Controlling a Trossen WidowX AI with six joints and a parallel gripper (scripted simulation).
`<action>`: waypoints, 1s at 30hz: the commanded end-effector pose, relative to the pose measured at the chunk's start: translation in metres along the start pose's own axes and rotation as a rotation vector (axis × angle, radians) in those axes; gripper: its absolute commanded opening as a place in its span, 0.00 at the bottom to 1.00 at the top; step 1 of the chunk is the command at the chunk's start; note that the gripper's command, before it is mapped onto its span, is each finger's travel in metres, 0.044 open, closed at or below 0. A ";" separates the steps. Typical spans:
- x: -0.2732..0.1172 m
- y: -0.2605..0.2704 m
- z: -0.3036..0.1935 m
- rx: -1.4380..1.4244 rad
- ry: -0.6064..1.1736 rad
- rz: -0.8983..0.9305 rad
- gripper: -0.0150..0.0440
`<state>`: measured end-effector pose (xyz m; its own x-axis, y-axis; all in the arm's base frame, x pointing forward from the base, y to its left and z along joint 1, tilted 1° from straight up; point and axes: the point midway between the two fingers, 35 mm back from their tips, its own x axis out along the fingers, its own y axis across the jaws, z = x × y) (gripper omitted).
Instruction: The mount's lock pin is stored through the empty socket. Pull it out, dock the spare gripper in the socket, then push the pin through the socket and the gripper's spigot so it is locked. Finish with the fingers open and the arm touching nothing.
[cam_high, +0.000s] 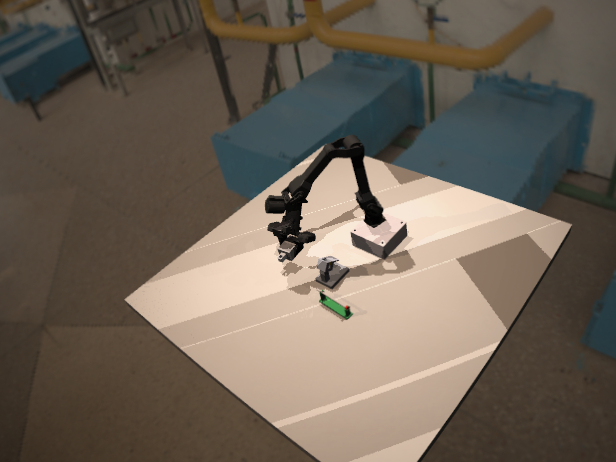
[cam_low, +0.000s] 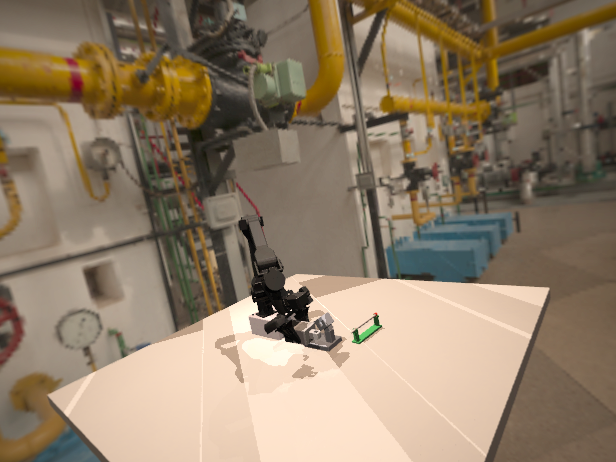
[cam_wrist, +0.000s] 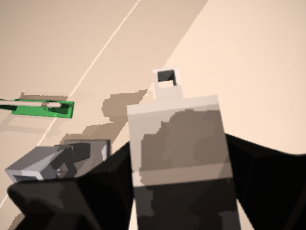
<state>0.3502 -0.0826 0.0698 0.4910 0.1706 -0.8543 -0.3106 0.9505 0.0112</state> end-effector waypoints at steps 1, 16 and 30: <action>-0.020 0.001 0.011 -0.010 -0.017 -0.008 0.25; -0.012 0.004 0.006 -0.008 0.008 -0.009 0.25; -0.004 0.034 -0.003 -0.074 0.176 -0.052 0.25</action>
<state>0.3377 -0.0565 0.0727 0.3813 0.0923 -0.9198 -0.3474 0.9364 -0.0501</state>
